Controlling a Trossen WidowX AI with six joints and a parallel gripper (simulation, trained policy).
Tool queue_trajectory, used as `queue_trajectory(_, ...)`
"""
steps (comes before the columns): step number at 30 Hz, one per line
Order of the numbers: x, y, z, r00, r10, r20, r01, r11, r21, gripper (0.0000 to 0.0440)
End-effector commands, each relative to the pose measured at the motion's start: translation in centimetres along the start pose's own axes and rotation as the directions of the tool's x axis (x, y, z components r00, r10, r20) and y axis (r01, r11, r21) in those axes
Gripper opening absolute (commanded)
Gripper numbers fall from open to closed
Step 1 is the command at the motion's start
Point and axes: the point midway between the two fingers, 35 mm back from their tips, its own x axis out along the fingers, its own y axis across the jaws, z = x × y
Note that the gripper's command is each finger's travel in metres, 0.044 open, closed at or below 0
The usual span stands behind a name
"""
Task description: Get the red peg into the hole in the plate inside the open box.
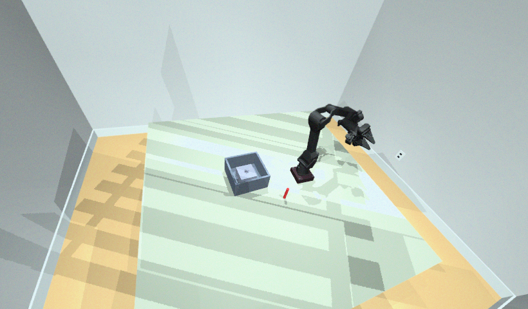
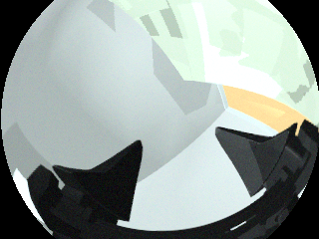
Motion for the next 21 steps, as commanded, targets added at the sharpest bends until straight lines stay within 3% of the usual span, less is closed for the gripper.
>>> queue_trajectory(1, -0.4, -0.2, 0.0, 1.0, -0.016, -0.01, 0.016, 1.0, 0.022, 0.0418)
queue_trajectory(3, -1.3, -0.9, -0.1, 0.998, -0.053, -0.034, 0.055, 0.997, 0.06, 0.044)
queue_trajectory(11, -6.5, -3.9, 0.1, 0.965, -0.21, -0.159, 0.242, 0.945, 0.22, 0.044)
queue_trajectory(21, -13.1, -6.7, 1.9, 0.873, -0.396, -0.284, 0.482, 0.788, 0.384, 0.044)
